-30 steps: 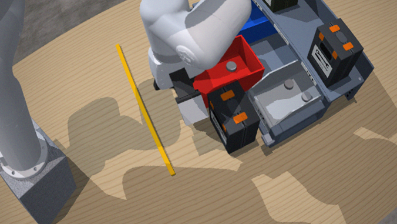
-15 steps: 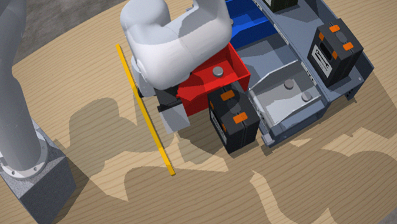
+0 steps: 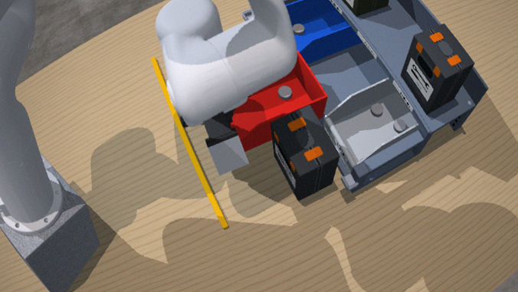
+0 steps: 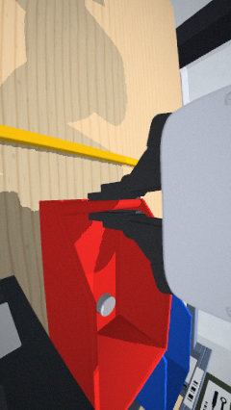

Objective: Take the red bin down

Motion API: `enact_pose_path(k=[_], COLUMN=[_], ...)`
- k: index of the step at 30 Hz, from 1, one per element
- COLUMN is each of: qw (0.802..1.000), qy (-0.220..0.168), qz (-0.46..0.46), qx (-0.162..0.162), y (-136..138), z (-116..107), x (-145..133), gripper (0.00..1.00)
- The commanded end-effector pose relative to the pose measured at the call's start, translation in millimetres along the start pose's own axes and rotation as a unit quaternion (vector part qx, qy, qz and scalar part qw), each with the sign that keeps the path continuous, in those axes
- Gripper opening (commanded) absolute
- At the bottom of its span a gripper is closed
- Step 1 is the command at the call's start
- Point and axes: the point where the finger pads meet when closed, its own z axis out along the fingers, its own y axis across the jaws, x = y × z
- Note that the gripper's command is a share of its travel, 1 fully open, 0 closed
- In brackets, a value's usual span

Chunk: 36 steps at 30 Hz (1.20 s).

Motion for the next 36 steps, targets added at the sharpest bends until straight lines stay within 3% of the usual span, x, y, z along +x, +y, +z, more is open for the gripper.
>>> enact_pose_path(k=[1,36], qw=[1.000,1.000], qy=[0.000,0.000], qz=[0.000,0.000], qx=[0.001,0.001], y=[-1,-1], z=[1,18], x=[0,0], gripper=[0.00,0.00])
